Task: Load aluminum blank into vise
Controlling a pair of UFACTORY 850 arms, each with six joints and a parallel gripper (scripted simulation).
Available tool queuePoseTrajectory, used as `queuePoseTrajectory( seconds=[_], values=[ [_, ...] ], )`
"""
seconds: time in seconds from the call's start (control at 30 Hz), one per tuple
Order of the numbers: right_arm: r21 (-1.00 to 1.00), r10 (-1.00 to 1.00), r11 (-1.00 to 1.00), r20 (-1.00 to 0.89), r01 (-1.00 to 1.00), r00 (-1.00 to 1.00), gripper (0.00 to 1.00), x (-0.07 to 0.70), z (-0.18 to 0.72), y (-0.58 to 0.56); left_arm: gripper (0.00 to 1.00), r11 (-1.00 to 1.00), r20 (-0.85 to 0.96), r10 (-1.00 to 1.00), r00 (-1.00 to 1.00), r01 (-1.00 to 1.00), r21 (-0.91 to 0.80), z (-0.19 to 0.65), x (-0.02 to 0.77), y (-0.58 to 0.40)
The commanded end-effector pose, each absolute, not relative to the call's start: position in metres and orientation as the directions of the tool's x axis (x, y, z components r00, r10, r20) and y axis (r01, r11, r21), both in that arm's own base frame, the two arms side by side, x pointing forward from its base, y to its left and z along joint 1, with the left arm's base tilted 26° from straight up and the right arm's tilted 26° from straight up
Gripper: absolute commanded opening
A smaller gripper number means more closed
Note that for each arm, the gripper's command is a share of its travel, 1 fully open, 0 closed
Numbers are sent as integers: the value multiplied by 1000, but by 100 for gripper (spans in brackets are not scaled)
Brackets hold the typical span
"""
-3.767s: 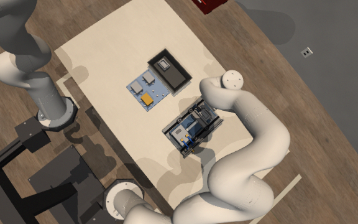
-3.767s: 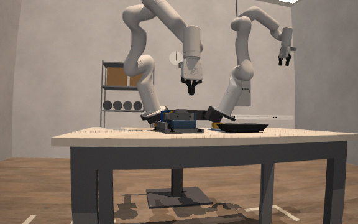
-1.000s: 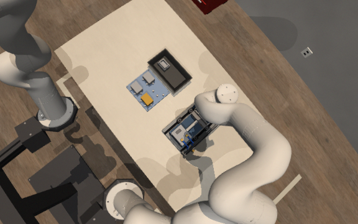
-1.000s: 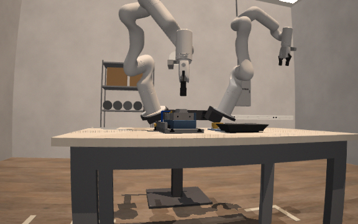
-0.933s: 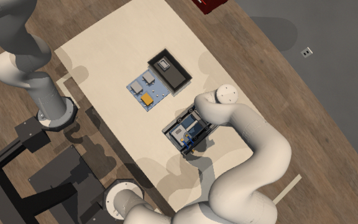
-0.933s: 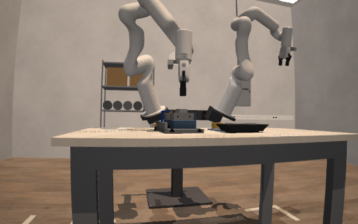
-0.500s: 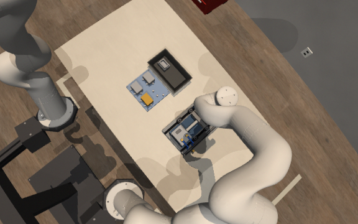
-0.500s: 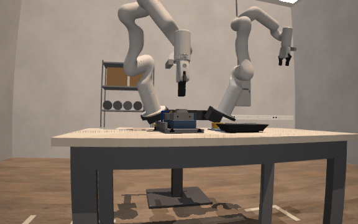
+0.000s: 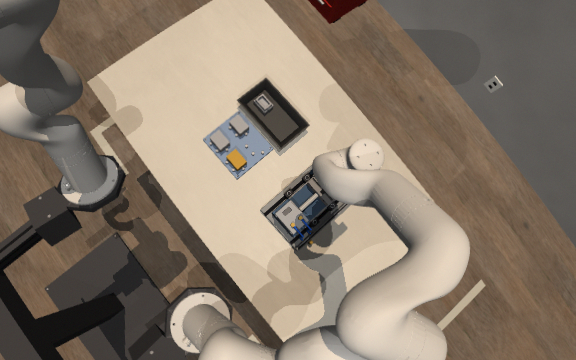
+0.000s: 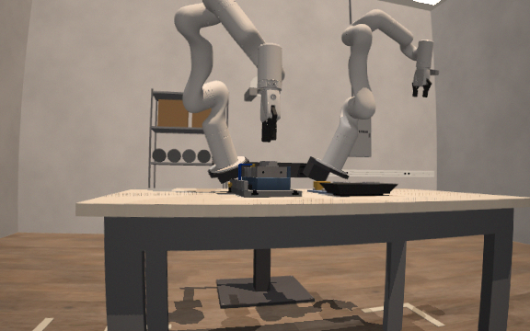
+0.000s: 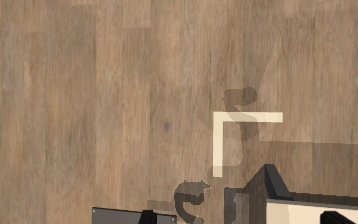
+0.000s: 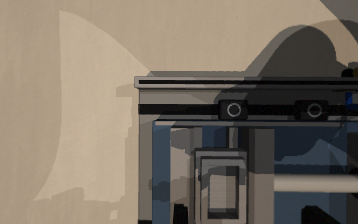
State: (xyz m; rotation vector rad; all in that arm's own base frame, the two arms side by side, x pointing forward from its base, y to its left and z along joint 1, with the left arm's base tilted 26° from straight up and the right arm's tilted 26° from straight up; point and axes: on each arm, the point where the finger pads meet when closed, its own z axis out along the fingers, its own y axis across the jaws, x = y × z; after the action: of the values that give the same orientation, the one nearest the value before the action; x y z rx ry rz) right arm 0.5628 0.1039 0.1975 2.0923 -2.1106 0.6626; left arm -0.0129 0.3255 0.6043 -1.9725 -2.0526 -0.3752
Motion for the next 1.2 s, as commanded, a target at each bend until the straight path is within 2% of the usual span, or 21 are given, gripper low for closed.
queuePoseTrajectory(
  seconds=[0.0, 1.17],
  values=[
    [-236, -930, -37, 365, -971, -53, 69, 563, 198, 104, 100, 40, 369, 929, -37, 999, 0, 605, -13, 326],
    [-236, -930, -37, 365, -971, -53, 69, 568, 181, 97, 100, 40, 369, 929, -37, 999, 0, 605, -13, 326]
  ],
)
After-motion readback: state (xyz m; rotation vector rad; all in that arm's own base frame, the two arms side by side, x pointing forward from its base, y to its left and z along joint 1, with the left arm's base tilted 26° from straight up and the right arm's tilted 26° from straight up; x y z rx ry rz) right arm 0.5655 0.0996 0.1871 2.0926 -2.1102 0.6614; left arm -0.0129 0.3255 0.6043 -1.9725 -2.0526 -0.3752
